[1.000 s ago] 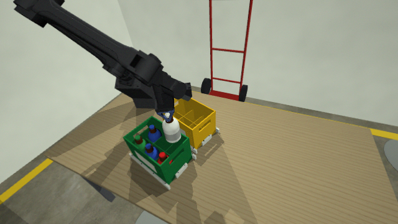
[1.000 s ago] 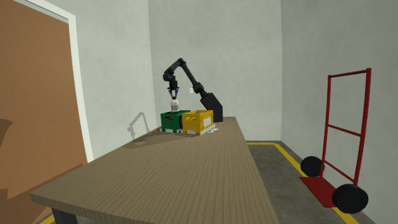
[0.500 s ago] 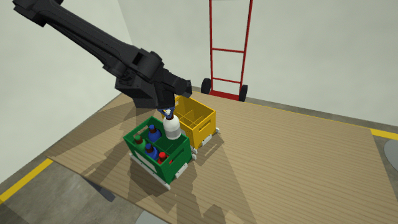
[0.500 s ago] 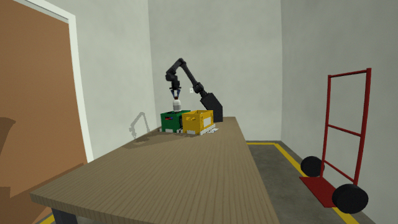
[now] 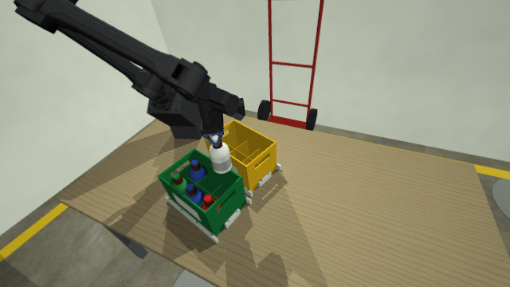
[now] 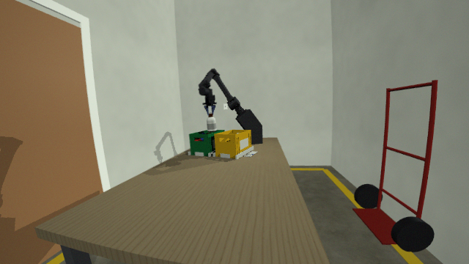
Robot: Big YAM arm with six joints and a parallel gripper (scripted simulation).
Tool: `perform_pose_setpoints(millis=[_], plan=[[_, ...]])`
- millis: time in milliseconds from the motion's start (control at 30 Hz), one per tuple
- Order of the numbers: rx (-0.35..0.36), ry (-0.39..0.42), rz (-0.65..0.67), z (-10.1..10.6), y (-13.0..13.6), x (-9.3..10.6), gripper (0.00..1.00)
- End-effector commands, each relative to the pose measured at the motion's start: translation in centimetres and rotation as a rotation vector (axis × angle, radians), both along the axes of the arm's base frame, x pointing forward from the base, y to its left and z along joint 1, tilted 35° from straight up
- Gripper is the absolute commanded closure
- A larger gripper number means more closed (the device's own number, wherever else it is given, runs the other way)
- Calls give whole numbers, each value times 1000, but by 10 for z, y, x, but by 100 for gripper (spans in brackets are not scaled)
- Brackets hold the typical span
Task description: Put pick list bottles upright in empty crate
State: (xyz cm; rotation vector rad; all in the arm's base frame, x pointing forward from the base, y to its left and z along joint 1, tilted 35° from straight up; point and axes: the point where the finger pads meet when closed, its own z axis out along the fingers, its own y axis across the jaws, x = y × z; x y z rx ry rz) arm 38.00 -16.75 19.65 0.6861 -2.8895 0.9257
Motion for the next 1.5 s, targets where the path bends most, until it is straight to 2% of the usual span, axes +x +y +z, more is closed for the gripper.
perform_pose_setpoints(millis=[0, 133, 200, 267, 400, 433, 467, 500, 533, 700, 767, 833, 967, 1000, 1100, 1267, 1333, 1400, 1467], plan=[[-8, -49, 17, 14, 16, -1, 100], [-8, -55, 17, 10, 21, -3, 100], [-12, -75, 17, 15, 23, 1, 100], [-10, -62, 17, 6, 26, -6, 100], [-8, -51, 17, 3, 29, -10, 100], [-14, -98, 17, 22, 29, 4, 100], [-13, -92, 17, 18, 31, 1, 100], [-9, -59, 17, 2, 33, -10, 100], [-8, -54, 17, -2, 35, -13, 100], [-6, -51, 17, -8, 42, -18, 100], [-9, -71, 17, -2, 44, -14, 100], [-7, -54, 17, -12, 47, -21, 100], [-7, -52, 17, -14, 50, -24, 100], [-10, -99, 17, 5, 50, -10, 100], [-7, -53, 17, -19, 55, -27, 100], [-5, -47, 17, -25, 62, -33, 100], [-7, -68, 16, -19, 64, -28, 100], [-6, -47, 16, -29, 67, -37, 100], [-5, -46, 17, -32, 70, -39, 100]])
